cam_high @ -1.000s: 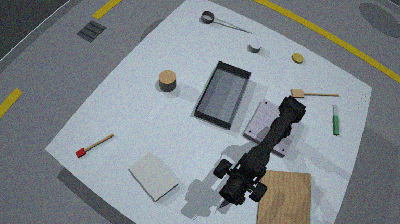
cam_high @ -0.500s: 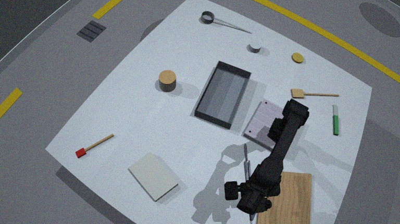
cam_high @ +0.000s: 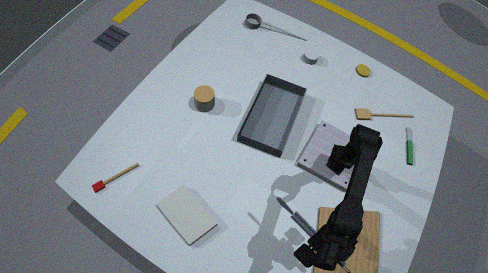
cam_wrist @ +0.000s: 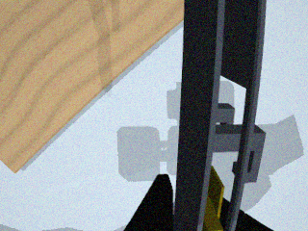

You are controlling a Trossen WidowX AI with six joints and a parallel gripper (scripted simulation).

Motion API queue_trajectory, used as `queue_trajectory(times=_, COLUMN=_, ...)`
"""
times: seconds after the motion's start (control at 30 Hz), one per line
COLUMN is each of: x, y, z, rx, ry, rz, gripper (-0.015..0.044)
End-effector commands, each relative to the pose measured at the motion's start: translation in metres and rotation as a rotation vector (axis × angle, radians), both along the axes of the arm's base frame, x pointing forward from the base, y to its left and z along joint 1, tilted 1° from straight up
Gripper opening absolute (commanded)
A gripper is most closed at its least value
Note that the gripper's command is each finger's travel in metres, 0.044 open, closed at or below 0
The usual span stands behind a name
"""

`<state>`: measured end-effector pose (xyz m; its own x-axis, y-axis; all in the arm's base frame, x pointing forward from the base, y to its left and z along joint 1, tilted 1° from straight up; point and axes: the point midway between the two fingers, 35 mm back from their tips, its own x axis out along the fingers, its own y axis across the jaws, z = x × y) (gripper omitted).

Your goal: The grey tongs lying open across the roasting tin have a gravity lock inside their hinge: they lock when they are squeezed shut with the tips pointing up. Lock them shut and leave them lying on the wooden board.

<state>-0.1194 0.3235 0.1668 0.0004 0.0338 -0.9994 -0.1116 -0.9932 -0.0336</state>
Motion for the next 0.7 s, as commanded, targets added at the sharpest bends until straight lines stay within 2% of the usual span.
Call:
queue_trajectory(times=0.0, x=-0.014, y=-0.003, z=0.003, rx=0.007, ry=-0.005, rz=0.182, gripper=-0.0150)
queue_trajectory(times=0.67, x=-0.076, y=-0.034, z=0.001, rx=0.004, ry=-0.031, rz=1.077, gripper=-0.0150)
